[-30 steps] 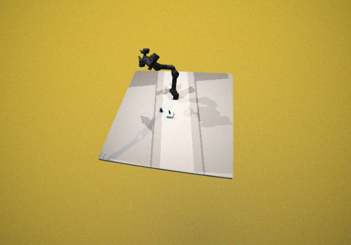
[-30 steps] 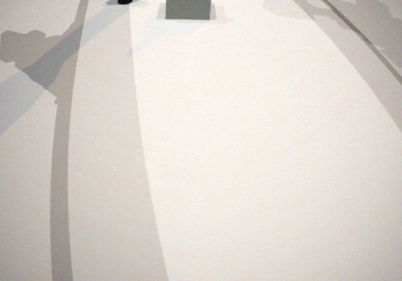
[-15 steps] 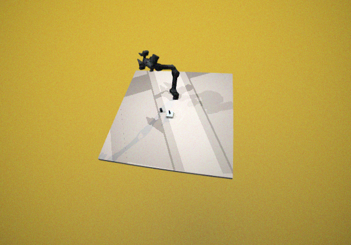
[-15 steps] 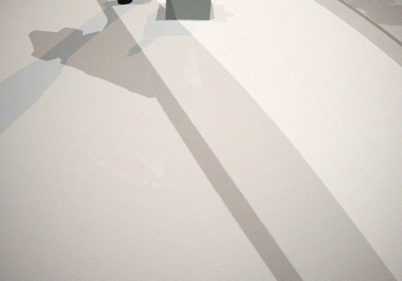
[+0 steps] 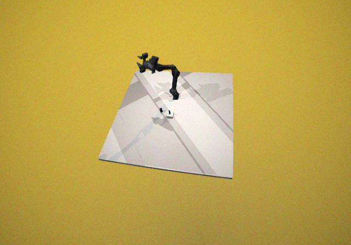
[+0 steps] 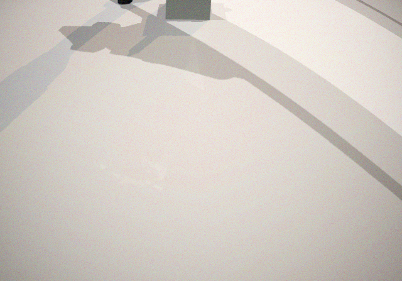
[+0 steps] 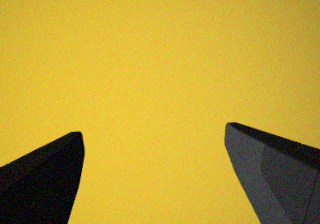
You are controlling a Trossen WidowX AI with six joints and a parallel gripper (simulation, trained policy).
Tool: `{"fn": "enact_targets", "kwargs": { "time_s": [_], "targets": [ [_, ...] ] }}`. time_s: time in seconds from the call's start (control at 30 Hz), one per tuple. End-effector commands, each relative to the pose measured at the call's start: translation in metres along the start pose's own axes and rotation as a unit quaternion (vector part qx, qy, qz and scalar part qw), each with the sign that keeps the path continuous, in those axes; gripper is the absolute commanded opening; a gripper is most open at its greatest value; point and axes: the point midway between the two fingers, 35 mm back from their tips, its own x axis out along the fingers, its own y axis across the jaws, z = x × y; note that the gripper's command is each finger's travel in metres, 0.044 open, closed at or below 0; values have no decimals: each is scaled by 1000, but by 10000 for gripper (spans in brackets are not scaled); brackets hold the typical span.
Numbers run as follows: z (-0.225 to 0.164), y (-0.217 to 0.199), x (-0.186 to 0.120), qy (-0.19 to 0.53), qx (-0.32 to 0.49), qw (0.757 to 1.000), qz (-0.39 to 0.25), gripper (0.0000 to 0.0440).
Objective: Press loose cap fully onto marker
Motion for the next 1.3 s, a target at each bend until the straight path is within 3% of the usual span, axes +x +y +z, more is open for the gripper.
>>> {"fn": "enact_targets", "kwargs": {
  "time_s": [0.0, 1.27],
  "targets": [
    [-1, -2, -4, 13, 2, 1000, -6, 296],
    [-41, -71, -50, 148, -18, 982, -115, 302]
  ]
}}
